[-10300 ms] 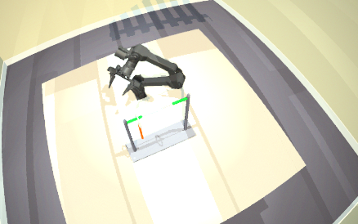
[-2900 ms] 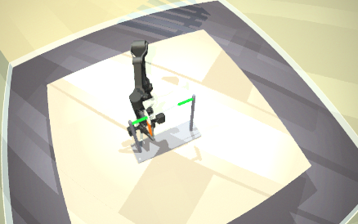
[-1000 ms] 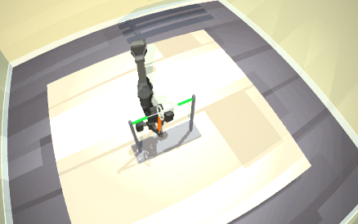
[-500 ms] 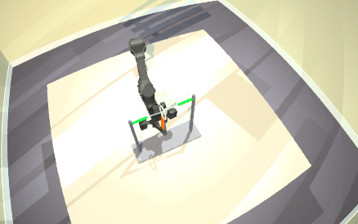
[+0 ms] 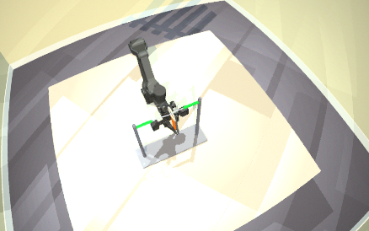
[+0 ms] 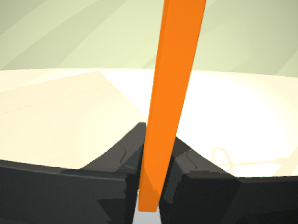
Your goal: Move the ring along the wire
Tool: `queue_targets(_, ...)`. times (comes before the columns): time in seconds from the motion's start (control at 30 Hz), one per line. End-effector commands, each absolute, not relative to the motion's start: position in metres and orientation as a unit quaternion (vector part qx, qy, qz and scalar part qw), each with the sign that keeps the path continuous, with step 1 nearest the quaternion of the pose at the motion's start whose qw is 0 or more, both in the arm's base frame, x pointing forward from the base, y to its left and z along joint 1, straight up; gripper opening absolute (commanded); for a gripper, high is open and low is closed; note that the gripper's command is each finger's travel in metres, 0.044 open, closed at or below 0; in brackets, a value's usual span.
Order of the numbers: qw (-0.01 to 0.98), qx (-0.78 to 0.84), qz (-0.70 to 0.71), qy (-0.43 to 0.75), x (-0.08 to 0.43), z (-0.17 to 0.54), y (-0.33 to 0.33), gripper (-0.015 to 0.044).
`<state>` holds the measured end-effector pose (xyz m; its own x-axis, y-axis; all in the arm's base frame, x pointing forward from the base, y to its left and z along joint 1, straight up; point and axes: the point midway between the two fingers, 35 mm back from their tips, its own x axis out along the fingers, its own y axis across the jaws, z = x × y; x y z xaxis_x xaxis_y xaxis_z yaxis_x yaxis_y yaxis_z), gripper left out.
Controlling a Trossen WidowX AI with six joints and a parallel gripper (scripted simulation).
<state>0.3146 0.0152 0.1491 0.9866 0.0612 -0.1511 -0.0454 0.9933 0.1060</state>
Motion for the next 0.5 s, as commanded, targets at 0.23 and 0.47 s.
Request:
queue_targets(0.23, 0.994, 0.072, 0.027, 0.074, 0.314, 0.153, 0.030, -0.0150)
queue_targets(0.47, 0.995, 0.063, 0.026, 0.074, 0.314, 0.154, 0.034, -0.0150)
